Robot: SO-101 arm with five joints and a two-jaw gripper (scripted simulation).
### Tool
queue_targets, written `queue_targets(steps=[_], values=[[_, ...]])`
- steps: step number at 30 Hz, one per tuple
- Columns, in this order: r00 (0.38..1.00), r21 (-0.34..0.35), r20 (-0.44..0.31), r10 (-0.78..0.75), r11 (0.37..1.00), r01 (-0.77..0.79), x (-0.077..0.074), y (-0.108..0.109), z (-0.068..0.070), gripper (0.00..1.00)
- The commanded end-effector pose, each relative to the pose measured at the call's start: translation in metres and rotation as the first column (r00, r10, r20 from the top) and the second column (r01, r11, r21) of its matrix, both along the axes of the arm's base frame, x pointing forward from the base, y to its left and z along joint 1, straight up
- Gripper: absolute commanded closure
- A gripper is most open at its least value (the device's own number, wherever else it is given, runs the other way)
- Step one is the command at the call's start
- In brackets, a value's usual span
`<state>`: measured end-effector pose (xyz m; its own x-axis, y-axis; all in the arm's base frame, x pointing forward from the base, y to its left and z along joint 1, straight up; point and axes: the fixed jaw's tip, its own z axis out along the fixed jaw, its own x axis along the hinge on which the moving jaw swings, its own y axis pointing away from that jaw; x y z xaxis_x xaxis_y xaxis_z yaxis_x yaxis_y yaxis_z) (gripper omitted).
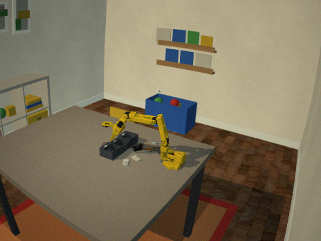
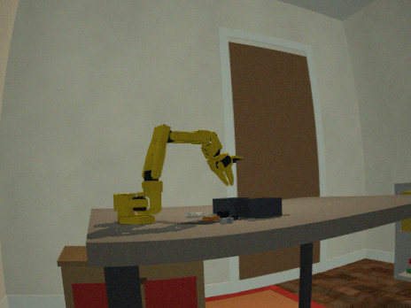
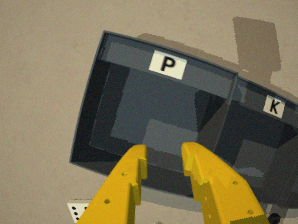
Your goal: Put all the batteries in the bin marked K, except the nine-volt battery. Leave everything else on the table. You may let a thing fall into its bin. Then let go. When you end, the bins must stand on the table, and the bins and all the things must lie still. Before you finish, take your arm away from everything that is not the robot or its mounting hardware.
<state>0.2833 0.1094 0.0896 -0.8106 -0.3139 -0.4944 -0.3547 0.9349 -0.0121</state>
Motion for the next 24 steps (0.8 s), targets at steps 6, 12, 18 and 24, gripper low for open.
queue_targets(steps=[6, 12, 18, 24], values=[[0.999, 0.024, 0.053, 0.003, 1.000, -0.004, 0.0040, 0.0045, 0.0144, 0.93], [0.999, 0.024, 0.053, 0.003, 1.000, -0.004, 0.0040, 0.0045, 0.0144, 0.93], [0.999, 0.024, 0.053, 0.003, 1.000, -0.004, 0.0040, 0.0045, 0.0144, 0.93], [0.999, 0.024, 0.053, 0.003, 1.000, -0.004, 0.0031, 0.0041, 0.0187, 0.93]])
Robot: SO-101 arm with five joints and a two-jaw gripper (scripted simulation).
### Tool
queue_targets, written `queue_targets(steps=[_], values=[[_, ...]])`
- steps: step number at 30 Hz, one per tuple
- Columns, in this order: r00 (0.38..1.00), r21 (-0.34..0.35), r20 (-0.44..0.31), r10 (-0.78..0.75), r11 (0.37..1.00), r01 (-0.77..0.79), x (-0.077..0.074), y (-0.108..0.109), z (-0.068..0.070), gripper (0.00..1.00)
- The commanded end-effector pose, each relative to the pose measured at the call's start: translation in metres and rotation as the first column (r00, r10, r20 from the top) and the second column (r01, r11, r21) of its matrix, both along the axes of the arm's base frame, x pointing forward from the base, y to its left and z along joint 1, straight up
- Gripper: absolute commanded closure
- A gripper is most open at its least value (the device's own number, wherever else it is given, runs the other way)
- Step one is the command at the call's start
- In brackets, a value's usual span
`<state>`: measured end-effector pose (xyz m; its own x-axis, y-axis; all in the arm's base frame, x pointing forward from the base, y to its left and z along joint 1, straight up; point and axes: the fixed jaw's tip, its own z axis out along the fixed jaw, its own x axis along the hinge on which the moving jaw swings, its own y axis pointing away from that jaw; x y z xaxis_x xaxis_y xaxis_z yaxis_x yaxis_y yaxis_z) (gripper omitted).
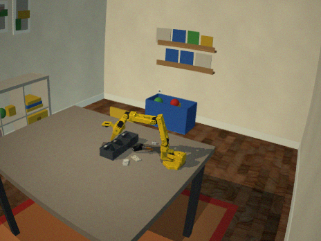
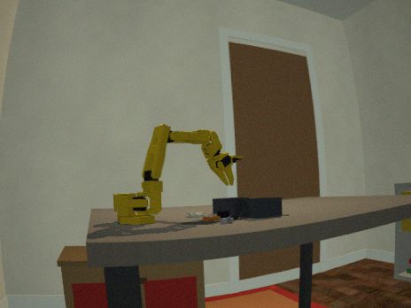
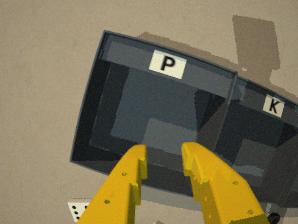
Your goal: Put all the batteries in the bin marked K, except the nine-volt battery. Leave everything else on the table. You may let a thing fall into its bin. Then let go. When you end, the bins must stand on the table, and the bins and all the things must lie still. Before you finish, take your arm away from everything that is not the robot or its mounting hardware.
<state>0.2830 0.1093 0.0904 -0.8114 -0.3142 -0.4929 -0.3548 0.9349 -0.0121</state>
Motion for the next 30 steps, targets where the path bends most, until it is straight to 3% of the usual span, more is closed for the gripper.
queue_targets(steps=[1, 12, 17, 24, 30], values=[[0.999, 0.024, 0.054, 0.003, 1.000, -0.004, 0.003, 0.004, 0.021, 0.93], [0.999, 0.024, 0.054, 0.003, 1.000, -0.004, -0.017, -0.003, 0.067, 0.93], [0.999, 0.024, 0.054, 0.003, 1.000, -0.004, -0.021, -0.005, 0.074, 0.93], [0.999, 0.019, 0.048, -0.002, 1.000, 0.001, -0.022, -0.008, 0.074, 0.93], [0.997, -0.037, -0.030, -0.068, 0.997, 0.067, -0.025, -0.042, 0.056, 0.91]])
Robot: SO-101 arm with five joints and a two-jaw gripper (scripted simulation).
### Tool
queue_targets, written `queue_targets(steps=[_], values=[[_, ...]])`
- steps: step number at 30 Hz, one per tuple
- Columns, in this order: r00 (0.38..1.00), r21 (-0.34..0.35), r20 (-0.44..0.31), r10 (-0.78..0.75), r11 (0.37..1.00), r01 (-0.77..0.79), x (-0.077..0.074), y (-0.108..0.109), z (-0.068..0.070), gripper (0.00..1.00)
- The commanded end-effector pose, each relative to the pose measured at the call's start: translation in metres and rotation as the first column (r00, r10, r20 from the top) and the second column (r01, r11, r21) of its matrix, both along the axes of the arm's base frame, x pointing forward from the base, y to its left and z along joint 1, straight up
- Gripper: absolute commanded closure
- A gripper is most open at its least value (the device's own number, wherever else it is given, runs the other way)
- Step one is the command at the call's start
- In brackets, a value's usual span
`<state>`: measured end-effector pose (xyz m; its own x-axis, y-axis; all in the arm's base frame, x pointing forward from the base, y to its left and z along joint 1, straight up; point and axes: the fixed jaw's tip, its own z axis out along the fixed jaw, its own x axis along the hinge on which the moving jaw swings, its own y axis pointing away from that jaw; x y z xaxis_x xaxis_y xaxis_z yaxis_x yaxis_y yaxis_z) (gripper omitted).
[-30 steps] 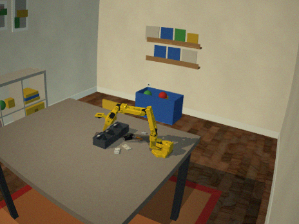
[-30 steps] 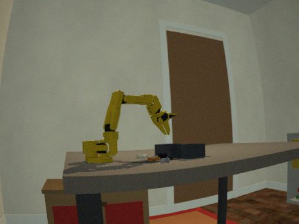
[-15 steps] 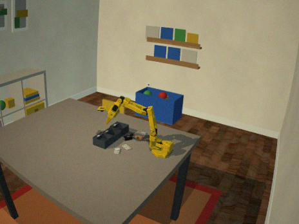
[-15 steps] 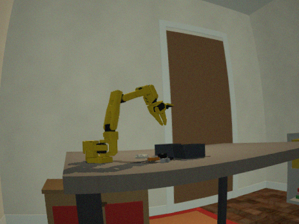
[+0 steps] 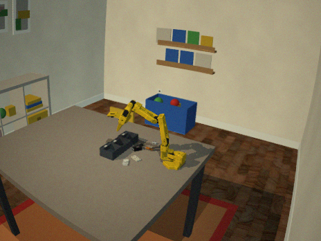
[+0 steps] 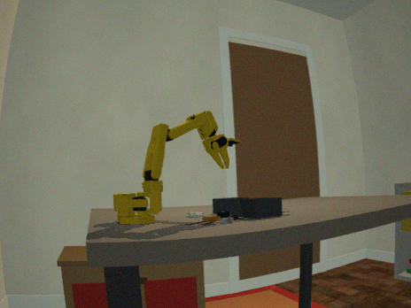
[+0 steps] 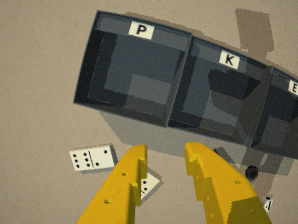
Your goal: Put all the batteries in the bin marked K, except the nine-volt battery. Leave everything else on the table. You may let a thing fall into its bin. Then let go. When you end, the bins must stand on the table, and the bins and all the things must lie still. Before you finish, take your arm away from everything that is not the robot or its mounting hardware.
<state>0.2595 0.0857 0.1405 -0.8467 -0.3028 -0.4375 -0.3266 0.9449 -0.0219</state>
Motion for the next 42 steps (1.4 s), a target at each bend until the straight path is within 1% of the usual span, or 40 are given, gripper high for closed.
queue_targets(steps=[1, 4, 6, 8, 11, 14, 16, 29, 30, 42], values=[[0.999, -0.006, 0.024, -0.036, 0.999, 0.036, -0.001, -0.018, 0.006, 0.91], [0.992, -0.056, -0.070, -0.108, 0.993, 0.104, -0.012, -0.054, -0.015, 0.89], [0.976, -0.085, -0.143, -0.161, 0.985, 0.150, -0.026, -0.079, -0.030, 0.87], [0.953, -0.106, -0.216, -0.211, 0.976, 0.192, -0.043, -0.100, -0.046, 0.85], [0.914, -0.122, -0.305, -0.266, 0.963, 0.240, -0.069, -0.120, -0.064, 0.83], [0.886, -0.126, -0.357, -0.294, 0.956, 0.267, -0.086, -0.129, -0.075, 0.82], [0.879, -0.126, -0.370, -0.301, 0.954, 0.274, -0.091, -0.131, -0.077, 0.81], [0.877, -0.126, -0.373, -0.302, 0.953, 0.275, -0.092, -0.132, -0.078, 0.81], [0.875, -0.127, -0.375, -0.306, 0.952, 0.279, -0.097, -0.133, -0.080, 0.81], [0.875, -0.127, -0.375, -0.306, 0.952, 0.279, -0.097, -0.133, -0.080, 0.81]])
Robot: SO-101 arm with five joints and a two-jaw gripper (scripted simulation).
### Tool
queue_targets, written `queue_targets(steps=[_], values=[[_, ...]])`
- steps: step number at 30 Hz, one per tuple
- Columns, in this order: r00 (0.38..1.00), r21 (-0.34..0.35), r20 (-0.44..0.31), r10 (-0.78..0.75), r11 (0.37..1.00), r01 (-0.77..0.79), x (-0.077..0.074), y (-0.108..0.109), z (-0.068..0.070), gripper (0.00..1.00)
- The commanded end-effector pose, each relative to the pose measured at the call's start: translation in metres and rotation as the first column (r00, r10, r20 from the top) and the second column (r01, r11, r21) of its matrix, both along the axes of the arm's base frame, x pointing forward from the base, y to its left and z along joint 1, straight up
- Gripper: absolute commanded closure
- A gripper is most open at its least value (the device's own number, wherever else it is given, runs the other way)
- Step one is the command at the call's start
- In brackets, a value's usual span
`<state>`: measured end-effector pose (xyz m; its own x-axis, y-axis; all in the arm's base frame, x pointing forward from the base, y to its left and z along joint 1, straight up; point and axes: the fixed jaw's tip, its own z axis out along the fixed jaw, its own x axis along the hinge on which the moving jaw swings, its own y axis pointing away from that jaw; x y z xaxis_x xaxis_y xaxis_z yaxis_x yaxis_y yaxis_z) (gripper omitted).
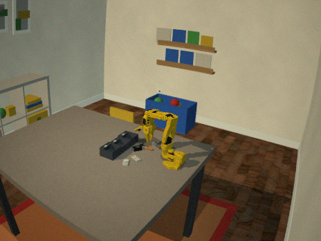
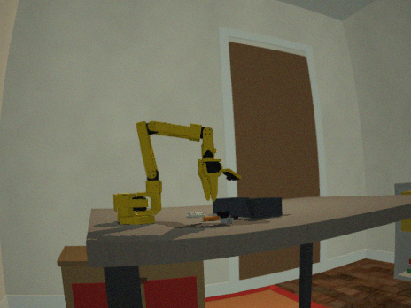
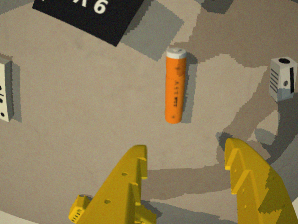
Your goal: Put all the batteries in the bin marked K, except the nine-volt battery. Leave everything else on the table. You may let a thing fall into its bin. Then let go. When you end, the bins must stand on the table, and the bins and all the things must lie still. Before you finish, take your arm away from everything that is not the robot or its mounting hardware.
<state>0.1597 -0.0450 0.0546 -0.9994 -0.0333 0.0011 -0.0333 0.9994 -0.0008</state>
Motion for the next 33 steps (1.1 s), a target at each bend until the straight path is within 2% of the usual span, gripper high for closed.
queue_targets(steps=[1, 10, 25, 33], values=[[0.999, -0.015, 0.048, -0.002, 1.000, 0.003, 0.003, -0.003, 0.006, 0.81], [0.999, -0.015, 0.048, -0.002, 1.000, 0.003, 0.005, -0.003, 0.000, 0.81], [0.999, -0.015, 0.048, -0.002, 1.000, 0.003, 0.007, -0.004, -0.036, 0.81], [0.999, -0.015, 0.048, -0.002, 1.000, 0.003, 0.006, -0.003, -0.046, 0.81]])
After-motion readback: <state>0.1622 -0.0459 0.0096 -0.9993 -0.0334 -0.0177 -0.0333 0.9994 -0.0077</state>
